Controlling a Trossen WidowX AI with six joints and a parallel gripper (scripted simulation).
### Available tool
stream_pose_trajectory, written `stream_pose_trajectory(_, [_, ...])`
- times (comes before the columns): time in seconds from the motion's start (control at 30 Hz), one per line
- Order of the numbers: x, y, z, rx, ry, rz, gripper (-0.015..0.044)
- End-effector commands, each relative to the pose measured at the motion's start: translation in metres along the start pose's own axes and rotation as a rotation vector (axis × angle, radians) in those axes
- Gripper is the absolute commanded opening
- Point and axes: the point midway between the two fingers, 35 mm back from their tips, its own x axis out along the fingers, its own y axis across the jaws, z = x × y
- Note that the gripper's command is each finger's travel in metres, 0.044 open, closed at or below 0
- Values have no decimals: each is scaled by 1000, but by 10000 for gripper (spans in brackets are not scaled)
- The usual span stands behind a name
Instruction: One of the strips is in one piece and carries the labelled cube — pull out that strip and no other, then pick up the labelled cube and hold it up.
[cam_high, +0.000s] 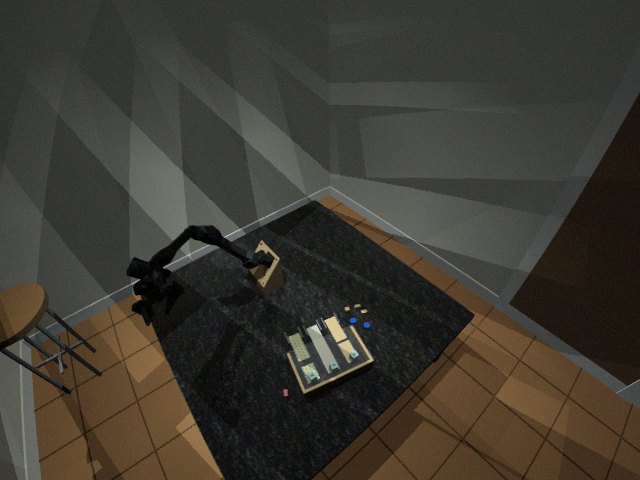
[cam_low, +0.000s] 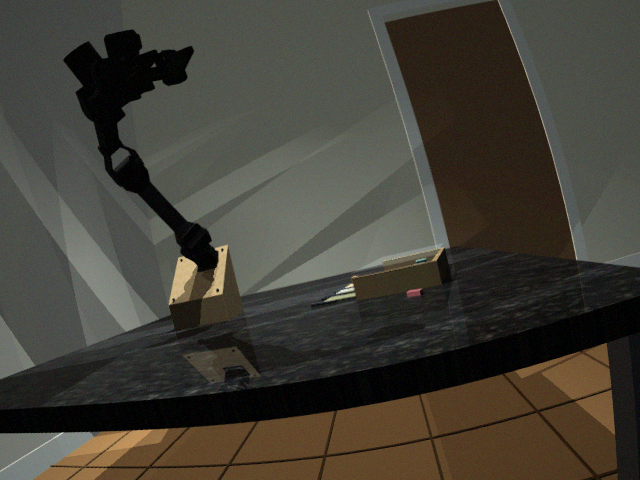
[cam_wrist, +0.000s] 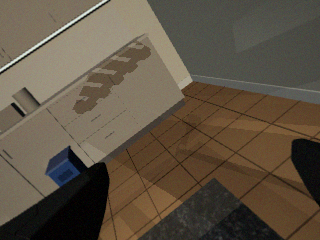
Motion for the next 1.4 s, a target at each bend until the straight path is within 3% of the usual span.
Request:
stream_pose_trajectory(0.0, [2, 0, -2, 2, 3, 0, 400])
stream_pose_trajectory(0.4, [103, 76, -143, 45, 188, 30, 400])
stream_pose_trajectory(0.67, [122, 182, -252, -3, 347, 62, 400])
stream_pose_trajectory(0.97, [67, 297, -356, -145, 499, 104, 400])
stream_pose_trajectory(1.17, [-9, 346, -414, -298, 574, 129, 400])
stream_pose_trajectory(1.37, [-84, 356, -451, -460, 606, 142, 400])
